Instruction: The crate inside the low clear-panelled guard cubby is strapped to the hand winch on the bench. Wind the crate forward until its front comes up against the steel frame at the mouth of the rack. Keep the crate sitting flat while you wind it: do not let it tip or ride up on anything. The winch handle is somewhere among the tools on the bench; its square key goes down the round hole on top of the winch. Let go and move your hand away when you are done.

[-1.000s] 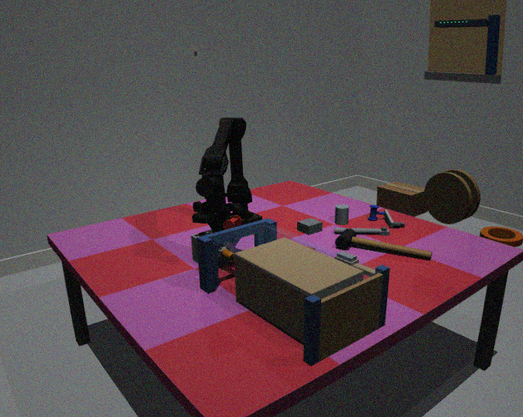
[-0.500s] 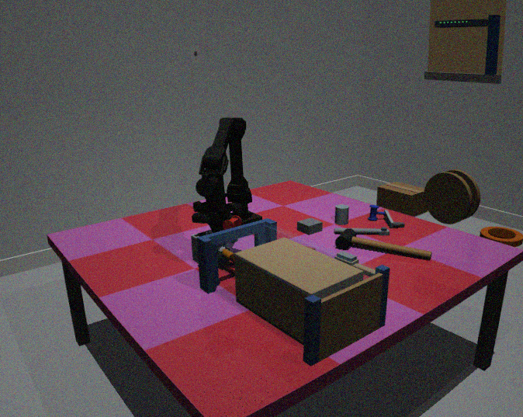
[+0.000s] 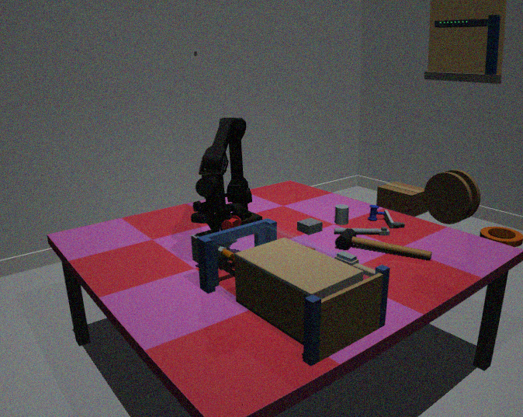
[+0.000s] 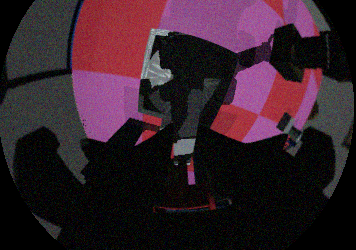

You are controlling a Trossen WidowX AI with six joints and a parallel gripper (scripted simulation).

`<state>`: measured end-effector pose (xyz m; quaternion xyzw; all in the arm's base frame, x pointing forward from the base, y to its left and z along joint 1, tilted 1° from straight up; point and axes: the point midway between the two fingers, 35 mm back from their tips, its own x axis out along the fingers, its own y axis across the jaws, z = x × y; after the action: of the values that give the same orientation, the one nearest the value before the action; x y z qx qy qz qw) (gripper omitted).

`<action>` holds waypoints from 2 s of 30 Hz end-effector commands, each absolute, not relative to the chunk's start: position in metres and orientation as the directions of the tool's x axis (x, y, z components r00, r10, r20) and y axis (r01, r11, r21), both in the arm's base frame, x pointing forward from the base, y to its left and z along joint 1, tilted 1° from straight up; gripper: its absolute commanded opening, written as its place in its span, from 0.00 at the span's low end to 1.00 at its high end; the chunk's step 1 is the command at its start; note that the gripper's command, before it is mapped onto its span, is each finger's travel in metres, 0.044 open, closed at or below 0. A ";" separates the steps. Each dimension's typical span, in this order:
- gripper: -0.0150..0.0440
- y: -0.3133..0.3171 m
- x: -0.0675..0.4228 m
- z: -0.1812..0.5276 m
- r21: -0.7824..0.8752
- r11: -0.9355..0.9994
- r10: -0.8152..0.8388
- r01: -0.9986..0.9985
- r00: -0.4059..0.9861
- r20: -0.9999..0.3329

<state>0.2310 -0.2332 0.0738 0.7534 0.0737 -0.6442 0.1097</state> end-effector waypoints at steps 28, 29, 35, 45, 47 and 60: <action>0.25 -0.231 0.230 0.070 0.070 -0.937 -0.017 0.344 0.155 -0.988; 0.25 -0.231 0.230 0.070 0.070 -0.937 -0.017 0.344 0.155 -0.988; 0.25 -0.231 0.230 0.070 0.070 -0.937 -0.017 0.344 0.155 -0.988; 0.25 -0.233 0.231 0.070 0.069 -0.952 -0.023 0.298 0.155 -0.988; 0.25 -0.233 0.231 0.070 0.069 -0.952 -0.023 0.298 0.155 -0.988; 0.79 -0.231 0.230 0.074 0.070 -0.949 -0.021 0.308 0.160 -0.987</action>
<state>0.2316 -0.2339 0.0754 0.7515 0.0898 -0.6398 0.1333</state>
